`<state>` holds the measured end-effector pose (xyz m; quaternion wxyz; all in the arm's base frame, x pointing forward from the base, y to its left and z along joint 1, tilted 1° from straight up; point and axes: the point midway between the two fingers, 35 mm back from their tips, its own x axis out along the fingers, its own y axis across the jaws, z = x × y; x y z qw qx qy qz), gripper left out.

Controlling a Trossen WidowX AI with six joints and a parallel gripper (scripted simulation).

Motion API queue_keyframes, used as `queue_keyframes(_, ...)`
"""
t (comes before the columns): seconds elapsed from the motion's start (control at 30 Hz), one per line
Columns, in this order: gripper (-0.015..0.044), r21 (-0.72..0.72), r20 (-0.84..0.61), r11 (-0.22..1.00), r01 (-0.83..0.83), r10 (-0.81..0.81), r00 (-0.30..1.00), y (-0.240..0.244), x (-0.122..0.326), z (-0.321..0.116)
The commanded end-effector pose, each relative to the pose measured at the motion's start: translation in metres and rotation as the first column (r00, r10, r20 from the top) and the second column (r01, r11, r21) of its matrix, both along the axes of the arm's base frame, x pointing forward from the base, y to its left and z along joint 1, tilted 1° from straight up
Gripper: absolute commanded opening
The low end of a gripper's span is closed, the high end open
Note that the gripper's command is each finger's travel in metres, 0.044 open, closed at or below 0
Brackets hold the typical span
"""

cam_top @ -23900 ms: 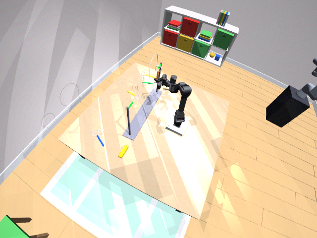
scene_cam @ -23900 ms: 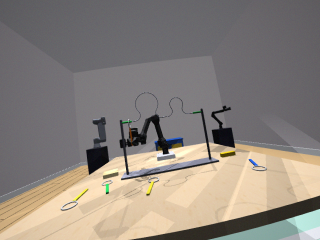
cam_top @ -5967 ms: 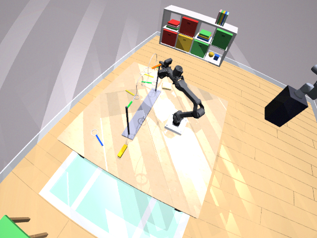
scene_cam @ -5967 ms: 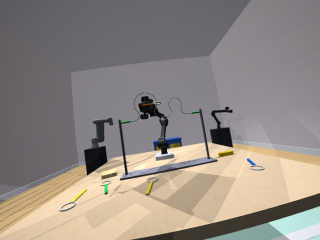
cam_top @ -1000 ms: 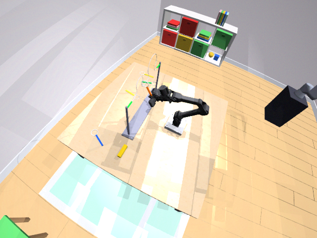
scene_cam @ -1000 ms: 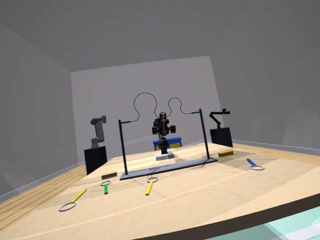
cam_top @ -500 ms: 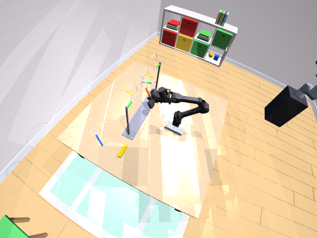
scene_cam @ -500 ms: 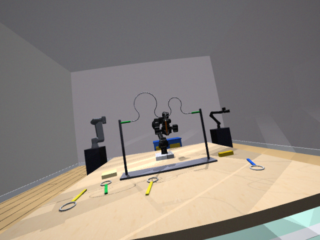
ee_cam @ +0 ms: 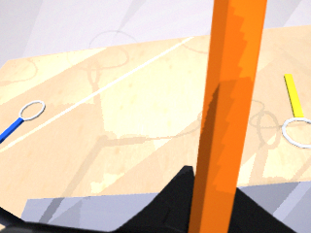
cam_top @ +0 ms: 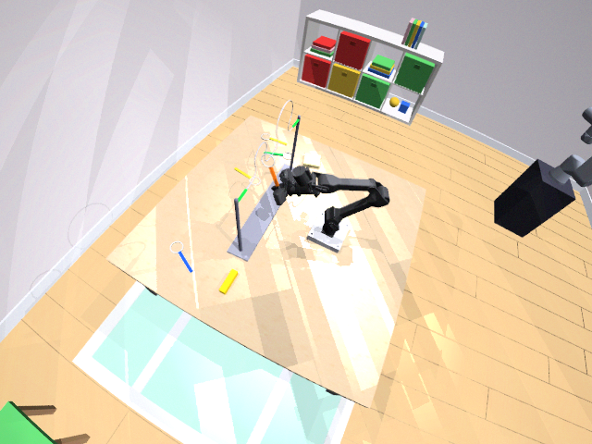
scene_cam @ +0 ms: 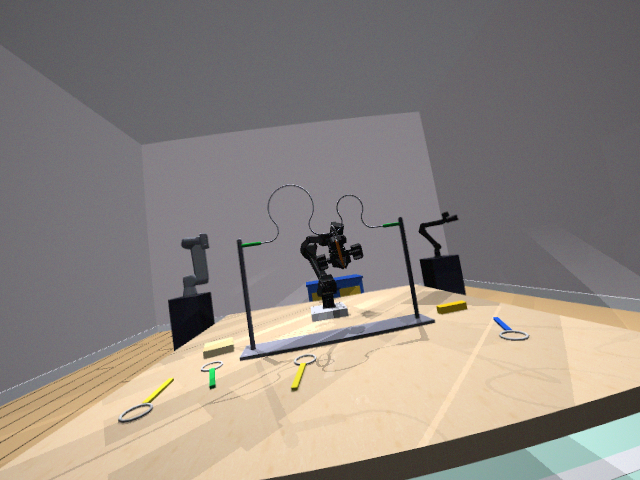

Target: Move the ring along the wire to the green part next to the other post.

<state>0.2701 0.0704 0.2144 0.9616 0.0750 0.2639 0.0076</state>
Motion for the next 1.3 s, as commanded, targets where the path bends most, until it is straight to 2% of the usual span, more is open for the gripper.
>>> queue_keyframes(0.0, -0.0150, 0.067, 0.002, 0.998, 0.004, -0.004, 1.000, 0.011, 0.000, 0.006)
queue_keyframes(0.53, -0.0150, 0.419, -0.027, 0.908, 0.009, 0.002, 1.000, 0.061, -0.004, 0.032)
queue_keyframes(0.9, -0.0150, 0.641, -0.046, 0.768, 0.020, 0.013, 0.999, 0.090, -0.007, 0.060)
queue_keyframes(1.27, -0.0150, 0.793, -0.060, 0.608, 0.032, 0.025, 0.998, 0.107, -0.008, 0.089)
